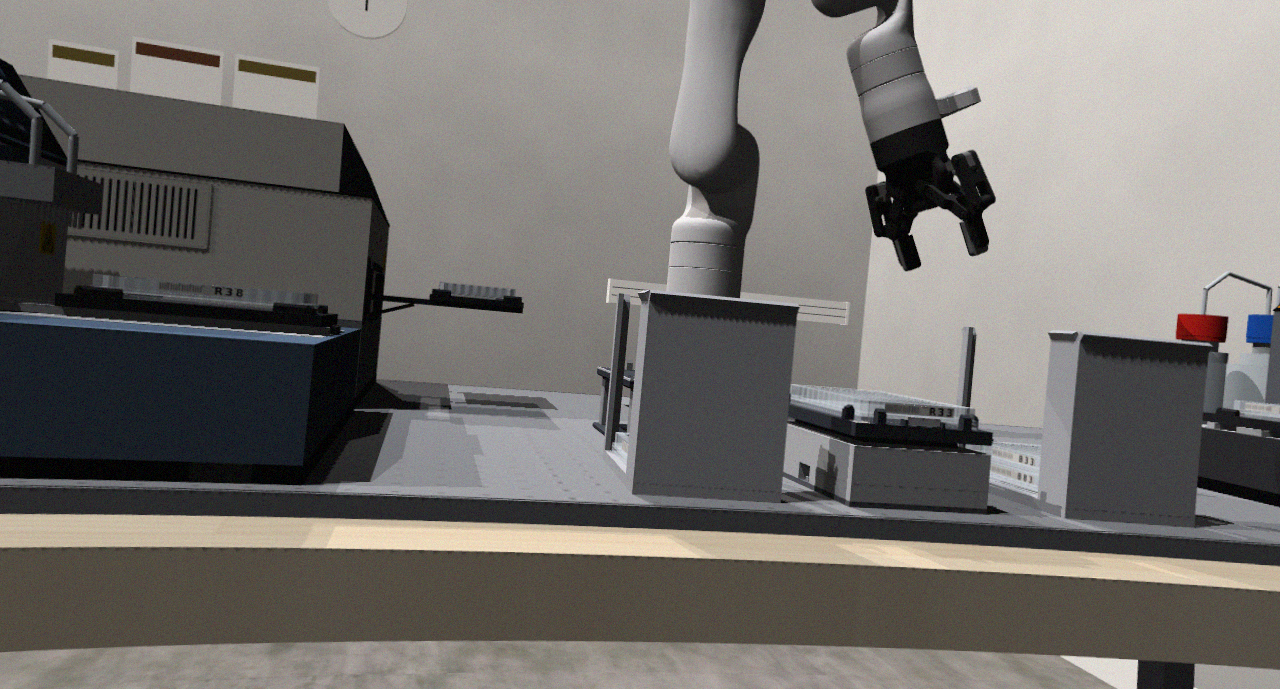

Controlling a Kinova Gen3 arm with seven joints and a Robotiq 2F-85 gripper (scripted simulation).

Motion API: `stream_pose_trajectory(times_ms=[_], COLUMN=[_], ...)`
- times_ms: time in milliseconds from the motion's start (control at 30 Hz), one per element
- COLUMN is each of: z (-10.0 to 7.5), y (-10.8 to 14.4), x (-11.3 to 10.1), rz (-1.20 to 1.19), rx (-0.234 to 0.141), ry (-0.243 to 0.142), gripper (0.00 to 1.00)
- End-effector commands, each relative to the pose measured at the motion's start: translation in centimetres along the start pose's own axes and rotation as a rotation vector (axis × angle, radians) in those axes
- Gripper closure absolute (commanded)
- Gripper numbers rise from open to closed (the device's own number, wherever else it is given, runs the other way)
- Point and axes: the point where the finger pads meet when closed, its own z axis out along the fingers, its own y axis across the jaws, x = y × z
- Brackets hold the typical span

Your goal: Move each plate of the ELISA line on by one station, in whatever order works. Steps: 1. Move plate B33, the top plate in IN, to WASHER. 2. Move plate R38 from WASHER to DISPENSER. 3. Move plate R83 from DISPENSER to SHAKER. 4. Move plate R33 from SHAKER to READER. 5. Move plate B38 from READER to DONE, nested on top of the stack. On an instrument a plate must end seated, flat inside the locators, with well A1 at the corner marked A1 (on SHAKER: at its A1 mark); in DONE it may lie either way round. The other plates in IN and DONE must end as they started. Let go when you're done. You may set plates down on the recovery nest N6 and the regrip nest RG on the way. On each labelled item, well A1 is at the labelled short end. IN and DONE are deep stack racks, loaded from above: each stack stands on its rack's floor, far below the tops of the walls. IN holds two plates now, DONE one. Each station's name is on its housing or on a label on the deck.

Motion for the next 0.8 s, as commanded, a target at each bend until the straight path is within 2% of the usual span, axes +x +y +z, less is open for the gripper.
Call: stream_pose_trajectory(times_ms=[0,767], z=[-0.4,-2.1], y=[0.2,1.2], x=[-1.4,-5.5], rz=[-0.080,-0.265], rx=[0.068,0.123], ry=[0.156,0.073], gripper=[0.00,0.00])
